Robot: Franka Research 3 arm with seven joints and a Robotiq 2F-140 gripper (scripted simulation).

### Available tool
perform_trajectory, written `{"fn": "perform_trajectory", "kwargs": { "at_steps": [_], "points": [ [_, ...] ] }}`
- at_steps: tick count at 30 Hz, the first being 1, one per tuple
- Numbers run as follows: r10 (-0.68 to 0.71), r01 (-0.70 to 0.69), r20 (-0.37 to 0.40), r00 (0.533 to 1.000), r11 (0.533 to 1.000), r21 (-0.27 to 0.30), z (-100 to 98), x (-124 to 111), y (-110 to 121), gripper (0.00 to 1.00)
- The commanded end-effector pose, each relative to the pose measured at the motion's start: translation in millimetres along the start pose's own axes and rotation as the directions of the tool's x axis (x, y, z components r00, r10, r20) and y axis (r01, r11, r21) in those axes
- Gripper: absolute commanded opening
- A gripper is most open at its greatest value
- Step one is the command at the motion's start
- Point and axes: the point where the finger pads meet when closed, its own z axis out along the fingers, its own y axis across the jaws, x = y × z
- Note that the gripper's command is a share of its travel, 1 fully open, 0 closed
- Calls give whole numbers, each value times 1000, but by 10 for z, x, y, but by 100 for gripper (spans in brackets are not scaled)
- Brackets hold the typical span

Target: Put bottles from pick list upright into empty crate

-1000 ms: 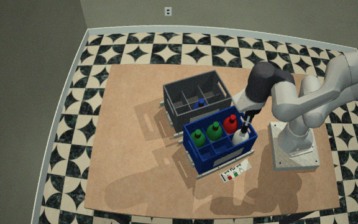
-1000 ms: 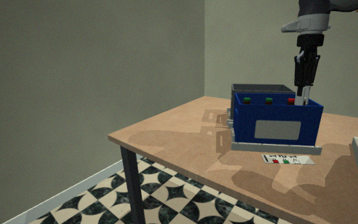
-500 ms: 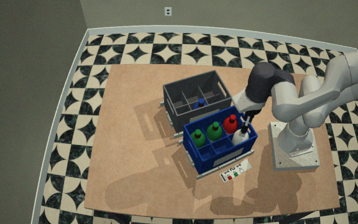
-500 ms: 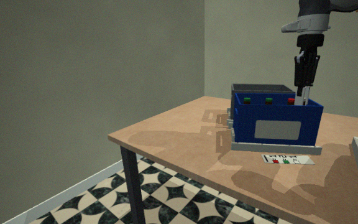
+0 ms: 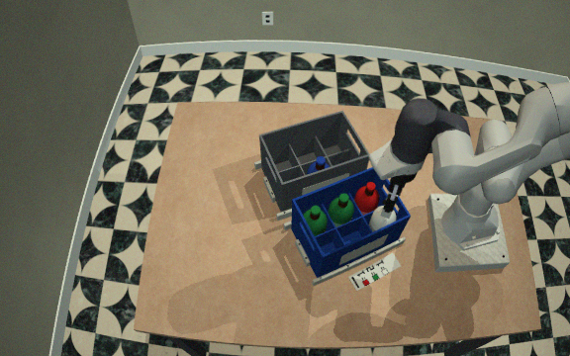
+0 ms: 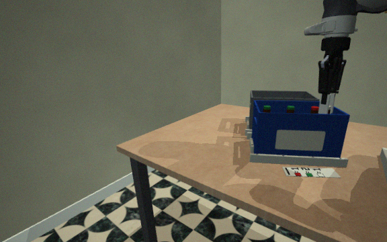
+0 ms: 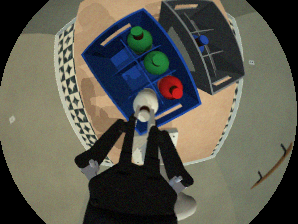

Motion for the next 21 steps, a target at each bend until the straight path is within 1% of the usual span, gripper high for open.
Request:
{"fn": "perform_trajectory", "kwargs": {
  "at_steps": [1, 21],
  "points": [
    [-1, 1, -10, 1000, 1000, 6, -20, 26, -19, 0],
    [-1, 1, -10, 1000, 1000, 6, 60, 27, -19, 0]
  ]
}}
